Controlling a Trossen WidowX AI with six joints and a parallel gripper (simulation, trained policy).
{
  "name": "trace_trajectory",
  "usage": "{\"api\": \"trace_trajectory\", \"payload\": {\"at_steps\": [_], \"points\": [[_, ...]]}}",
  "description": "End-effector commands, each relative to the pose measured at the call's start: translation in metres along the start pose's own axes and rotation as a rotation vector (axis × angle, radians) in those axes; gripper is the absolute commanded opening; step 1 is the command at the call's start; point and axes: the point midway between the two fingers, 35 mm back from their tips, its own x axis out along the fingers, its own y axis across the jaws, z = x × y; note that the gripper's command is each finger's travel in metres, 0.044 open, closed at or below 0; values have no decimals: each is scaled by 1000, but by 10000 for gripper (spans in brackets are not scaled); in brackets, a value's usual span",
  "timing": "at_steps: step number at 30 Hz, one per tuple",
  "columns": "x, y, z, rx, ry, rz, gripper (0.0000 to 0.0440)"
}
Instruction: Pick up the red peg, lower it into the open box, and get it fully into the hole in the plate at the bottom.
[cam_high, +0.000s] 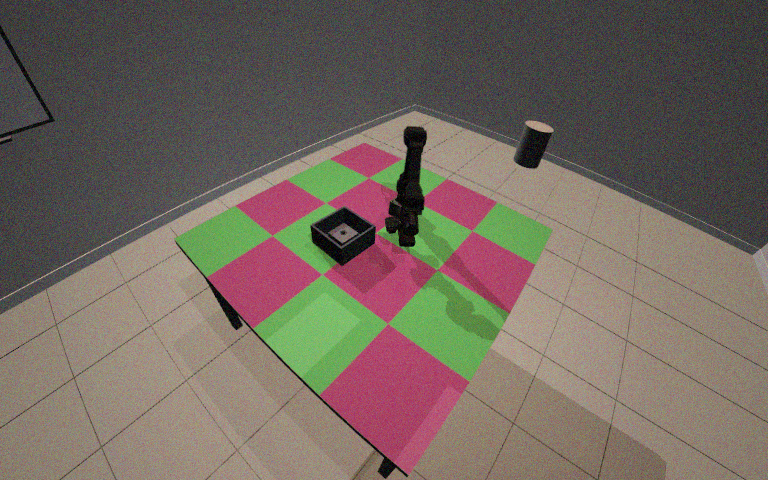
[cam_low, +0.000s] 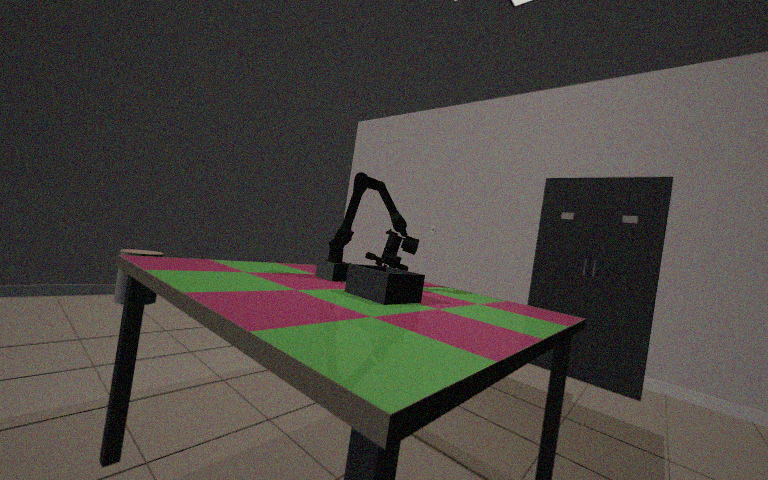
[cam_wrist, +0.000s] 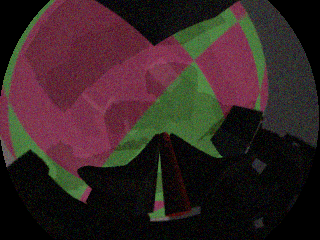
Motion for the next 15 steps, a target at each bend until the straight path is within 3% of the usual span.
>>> {"api": "trace_trajectory", "payload": {"at_steps": [1,15], "points": [[-17,6,5,-9,-21,23,0],[-75,11,33,52,-85,60,0]]}}
